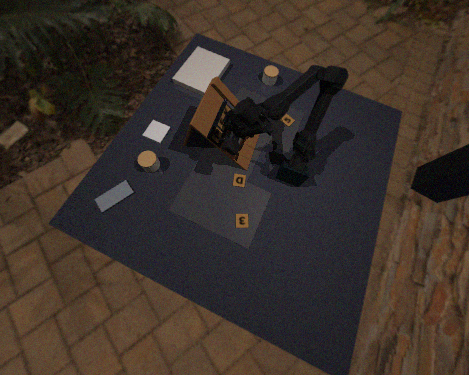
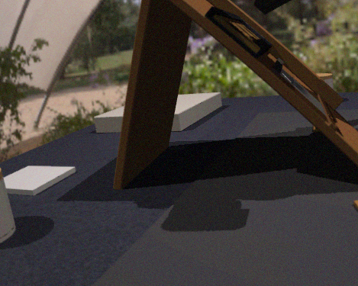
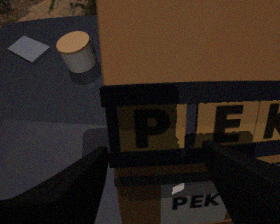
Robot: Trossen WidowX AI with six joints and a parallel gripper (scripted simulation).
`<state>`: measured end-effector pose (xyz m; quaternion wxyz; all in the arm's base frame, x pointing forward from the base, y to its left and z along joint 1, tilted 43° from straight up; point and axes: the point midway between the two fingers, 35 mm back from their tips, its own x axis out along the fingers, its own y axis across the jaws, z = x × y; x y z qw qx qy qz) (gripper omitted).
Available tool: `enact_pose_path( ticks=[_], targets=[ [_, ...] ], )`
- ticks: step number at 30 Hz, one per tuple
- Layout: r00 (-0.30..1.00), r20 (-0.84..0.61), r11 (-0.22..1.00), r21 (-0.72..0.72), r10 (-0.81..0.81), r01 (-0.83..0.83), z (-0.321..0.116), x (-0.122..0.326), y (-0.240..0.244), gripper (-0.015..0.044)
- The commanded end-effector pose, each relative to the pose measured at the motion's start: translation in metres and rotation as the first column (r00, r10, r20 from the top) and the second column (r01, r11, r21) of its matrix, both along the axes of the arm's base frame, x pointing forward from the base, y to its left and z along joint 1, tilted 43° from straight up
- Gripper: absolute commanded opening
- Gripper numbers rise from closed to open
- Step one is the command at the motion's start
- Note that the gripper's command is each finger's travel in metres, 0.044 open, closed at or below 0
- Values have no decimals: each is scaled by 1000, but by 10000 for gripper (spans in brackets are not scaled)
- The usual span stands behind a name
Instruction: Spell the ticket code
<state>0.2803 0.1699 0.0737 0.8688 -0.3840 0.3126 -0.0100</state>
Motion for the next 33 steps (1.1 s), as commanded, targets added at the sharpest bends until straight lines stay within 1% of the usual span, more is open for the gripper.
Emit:
enact_pose_path(
  ticks=[1,13,24,33],
  targets=[
    [1000,3,1000,3,-2,2,2,-2,1,295],
    [1000,3,1000,3,-2,2,6,-7,4,295],
    [1000,-1,1000,0,0,0,4,-5,2,6],
    [1000,-1,1000,0,0,0,4,-5,2,0]
  ],
)
